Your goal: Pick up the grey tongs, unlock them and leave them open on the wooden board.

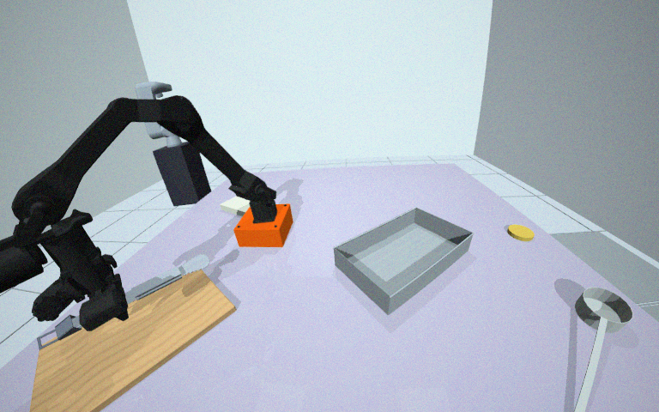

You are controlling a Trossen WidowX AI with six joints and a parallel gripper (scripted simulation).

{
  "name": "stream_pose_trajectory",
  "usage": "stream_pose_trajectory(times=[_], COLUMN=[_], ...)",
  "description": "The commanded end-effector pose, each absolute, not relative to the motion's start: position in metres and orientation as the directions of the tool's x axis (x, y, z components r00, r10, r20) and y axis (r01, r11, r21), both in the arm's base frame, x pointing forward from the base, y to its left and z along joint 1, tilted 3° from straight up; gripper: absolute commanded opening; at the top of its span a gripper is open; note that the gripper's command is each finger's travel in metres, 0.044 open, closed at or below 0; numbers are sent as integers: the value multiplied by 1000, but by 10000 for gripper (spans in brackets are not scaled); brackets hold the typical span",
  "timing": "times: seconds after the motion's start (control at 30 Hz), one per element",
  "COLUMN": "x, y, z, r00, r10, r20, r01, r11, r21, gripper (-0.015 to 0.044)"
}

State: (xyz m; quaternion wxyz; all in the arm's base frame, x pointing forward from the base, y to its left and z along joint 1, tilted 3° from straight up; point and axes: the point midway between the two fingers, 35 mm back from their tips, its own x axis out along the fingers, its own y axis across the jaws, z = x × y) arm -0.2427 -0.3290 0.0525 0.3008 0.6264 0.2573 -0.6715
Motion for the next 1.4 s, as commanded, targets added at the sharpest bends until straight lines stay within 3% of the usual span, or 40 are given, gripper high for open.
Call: stream_pose_trajectory(times=[0.0,0.13,0.87,1.03,1.37], x=[-242,-242,-242,-249,-344], y=[-329,-329,-329,-324,-228], z=[47,47,48,51,102], r00=[-29,-29,-33,-33,-38], r10=[-85,-85,-80,-80,-76], r20=[-996,-996,-996,-996,-996], r01=[723,723,726,726,723], r11=[-690,-690,-687,-687,-691], r21=[38,38,31,31,25], gripper=[-150,-150,428,440,440])
